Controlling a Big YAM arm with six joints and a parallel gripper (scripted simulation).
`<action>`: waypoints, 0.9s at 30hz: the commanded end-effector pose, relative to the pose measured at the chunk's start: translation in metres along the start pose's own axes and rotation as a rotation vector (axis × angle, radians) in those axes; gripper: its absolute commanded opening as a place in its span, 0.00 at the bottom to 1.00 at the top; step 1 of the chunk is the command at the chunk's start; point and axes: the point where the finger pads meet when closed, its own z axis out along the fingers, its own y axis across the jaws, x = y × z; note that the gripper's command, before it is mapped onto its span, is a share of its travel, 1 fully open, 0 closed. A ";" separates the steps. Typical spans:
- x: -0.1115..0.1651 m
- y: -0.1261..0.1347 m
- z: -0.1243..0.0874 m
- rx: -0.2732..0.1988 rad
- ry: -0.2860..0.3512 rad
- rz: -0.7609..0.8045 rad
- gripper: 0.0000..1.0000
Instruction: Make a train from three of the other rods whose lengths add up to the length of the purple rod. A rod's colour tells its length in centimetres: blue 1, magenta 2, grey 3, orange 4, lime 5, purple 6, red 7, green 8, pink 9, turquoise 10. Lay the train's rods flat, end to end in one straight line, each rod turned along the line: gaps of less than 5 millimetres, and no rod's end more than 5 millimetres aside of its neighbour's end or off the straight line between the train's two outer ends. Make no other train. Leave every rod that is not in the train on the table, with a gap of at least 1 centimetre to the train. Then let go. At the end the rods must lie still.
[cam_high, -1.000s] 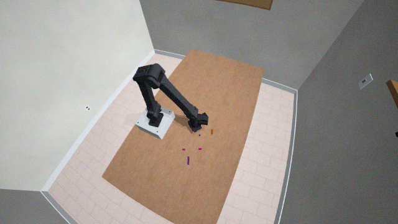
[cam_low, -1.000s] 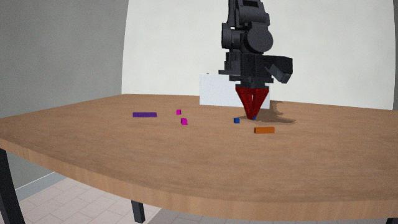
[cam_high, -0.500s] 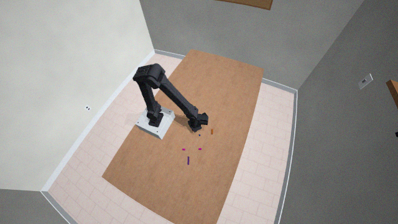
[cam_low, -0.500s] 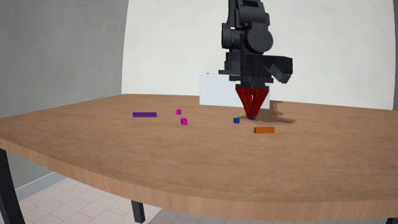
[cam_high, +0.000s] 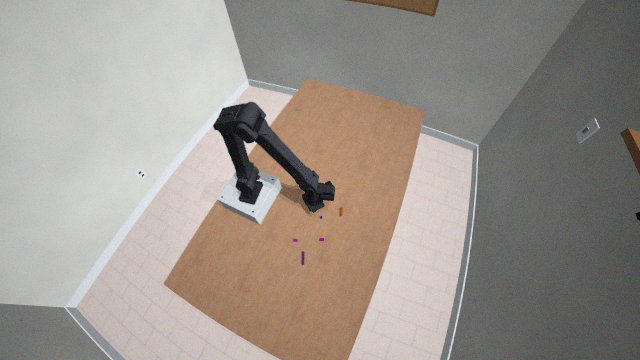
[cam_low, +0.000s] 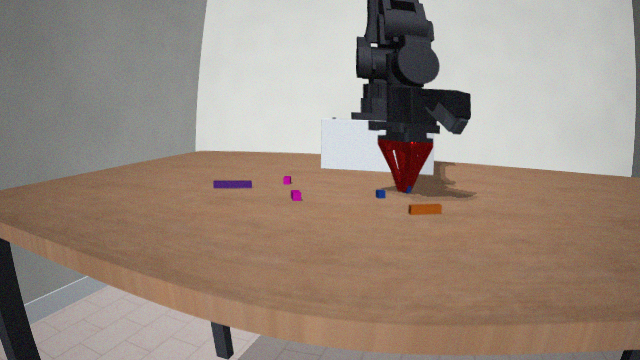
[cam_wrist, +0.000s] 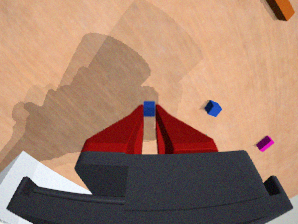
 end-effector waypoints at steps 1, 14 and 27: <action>-0.010 -0.003 -0.005 0.024 -0.028 -0.028 0.12; -0.010 -0.003 -0.005 0.024 -0.028 -0.028 0.23; -0.013 -0.006 -0.018 0.024 -0.027 -0.027 0.23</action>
